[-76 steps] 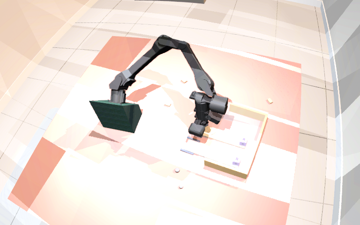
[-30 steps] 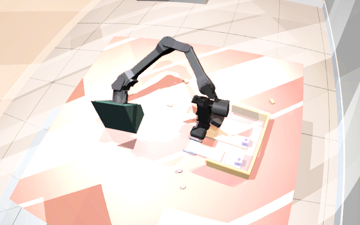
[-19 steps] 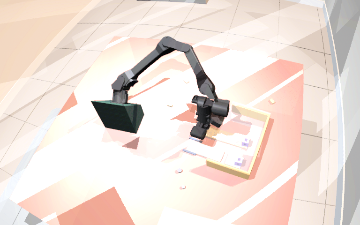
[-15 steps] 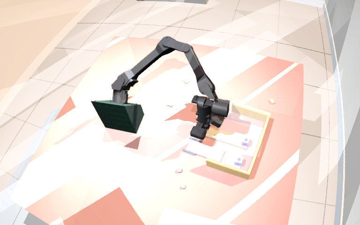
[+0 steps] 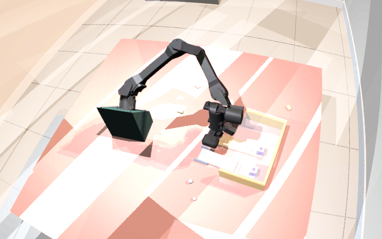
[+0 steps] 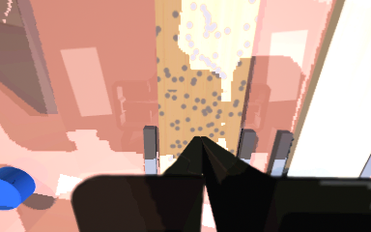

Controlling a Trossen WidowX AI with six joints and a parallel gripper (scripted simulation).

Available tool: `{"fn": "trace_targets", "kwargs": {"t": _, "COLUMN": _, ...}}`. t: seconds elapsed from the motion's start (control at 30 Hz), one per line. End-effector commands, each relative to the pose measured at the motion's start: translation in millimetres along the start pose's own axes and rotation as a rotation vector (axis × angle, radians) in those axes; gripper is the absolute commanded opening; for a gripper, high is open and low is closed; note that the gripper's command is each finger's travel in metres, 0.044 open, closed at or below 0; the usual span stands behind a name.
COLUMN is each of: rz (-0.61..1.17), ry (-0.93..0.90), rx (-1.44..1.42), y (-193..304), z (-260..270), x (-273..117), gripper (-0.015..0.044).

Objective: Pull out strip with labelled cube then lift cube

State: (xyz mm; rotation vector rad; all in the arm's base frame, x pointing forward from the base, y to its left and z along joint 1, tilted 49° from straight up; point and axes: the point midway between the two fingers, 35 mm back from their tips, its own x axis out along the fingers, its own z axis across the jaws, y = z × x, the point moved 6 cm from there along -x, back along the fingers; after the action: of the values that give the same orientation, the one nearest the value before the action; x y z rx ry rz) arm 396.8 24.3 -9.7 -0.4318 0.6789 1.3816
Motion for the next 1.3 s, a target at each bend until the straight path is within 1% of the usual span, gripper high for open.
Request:
{"fn": "trace_targets", "kwargs": {"t": 0.0, "rz": 0.004, "ry": -0.006, "rx": 0.000, "y": 0.1, "z": 0.6, "x": 3.9, "gripper": 0.0000}}
{"fn": "trace_targets", "kwargs": {"t": 1.27, "rz": 0.007, "ry": -0.006, "rx": 0.003, "y": 56.2, "z": -0.1, "x": 5.7, "gripper": 0.0000}}
